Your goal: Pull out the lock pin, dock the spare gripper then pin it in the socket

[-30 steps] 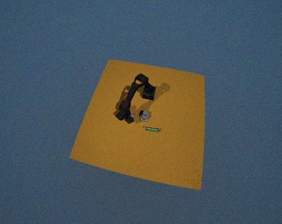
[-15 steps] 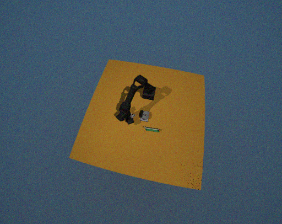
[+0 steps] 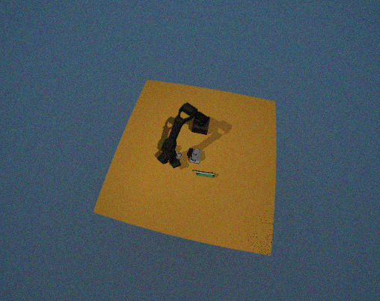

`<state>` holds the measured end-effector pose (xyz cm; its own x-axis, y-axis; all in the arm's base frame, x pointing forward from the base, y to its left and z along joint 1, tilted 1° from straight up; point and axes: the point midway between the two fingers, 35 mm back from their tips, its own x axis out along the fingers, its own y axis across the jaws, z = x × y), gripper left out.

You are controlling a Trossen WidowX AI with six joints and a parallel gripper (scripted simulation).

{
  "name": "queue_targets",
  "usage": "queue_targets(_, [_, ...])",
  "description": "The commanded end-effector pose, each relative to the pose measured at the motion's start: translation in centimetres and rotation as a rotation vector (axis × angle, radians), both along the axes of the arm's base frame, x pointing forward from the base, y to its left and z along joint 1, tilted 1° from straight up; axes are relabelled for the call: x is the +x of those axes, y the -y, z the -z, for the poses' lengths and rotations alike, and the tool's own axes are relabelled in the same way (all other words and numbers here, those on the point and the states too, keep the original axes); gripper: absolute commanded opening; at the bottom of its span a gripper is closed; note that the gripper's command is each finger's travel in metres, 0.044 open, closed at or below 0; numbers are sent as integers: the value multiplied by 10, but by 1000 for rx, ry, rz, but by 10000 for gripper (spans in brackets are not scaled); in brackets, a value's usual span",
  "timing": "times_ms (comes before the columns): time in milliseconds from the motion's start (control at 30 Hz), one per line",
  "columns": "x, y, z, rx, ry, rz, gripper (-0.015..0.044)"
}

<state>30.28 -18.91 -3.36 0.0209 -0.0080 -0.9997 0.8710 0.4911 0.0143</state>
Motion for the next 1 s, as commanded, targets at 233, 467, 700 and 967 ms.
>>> queue_targets(233, [-3, -1, 7, 2, -10, 0, 361])
queue_targets(467, [-3, -1, 7, 2, -10, 0, 236])
queue_targets(700, [-3, -1, 4, 2, -10, 0, 131])
queue_targets(967, [-2, -1, -34, 1, -9, 0, 0])
